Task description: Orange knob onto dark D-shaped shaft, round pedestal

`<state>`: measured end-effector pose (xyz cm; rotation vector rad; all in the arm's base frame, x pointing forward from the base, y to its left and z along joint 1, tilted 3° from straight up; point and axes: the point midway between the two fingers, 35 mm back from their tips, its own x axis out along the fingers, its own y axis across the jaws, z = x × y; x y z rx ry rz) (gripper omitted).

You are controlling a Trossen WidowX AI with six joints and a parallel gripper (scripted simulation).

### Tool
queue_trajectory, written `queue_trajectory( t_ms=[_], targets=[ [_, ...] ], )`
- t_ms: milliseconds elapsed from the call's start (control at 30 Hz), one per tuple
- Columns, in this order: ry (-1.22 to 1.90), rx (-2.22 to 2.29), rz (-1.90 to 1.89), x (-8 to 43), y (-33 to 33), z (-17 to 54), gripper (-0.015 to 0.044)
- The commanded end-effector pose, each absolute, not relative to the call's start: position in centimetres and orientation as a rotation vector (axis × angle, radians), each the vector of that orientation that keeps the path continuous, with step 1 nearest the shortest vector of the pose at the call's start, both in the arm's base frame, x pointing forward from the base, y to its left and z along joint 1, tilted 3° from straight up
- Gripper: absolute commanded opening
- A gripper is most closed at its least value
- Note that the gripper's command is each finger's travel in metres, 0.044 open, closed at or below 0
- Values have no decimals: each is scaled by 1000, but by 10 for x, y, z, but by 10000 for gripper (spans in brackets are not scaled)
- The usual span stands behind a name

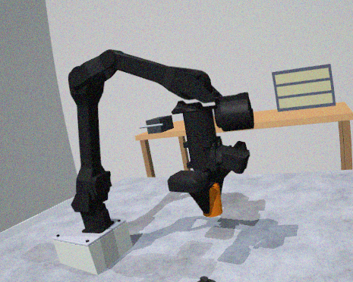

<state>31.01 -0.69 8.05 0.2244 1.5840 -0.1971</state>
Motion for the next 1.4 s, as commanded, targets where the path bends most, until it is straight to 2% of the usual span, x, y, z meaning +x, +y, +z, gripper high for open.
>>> queue_trajectory(
  t_ms=[0, 1367],
  targets=[
    [1574, 218, -196, 314, -17, 80, 0],
    [1573, 190, -175, 317, -139, 45, 0]
  ],
)
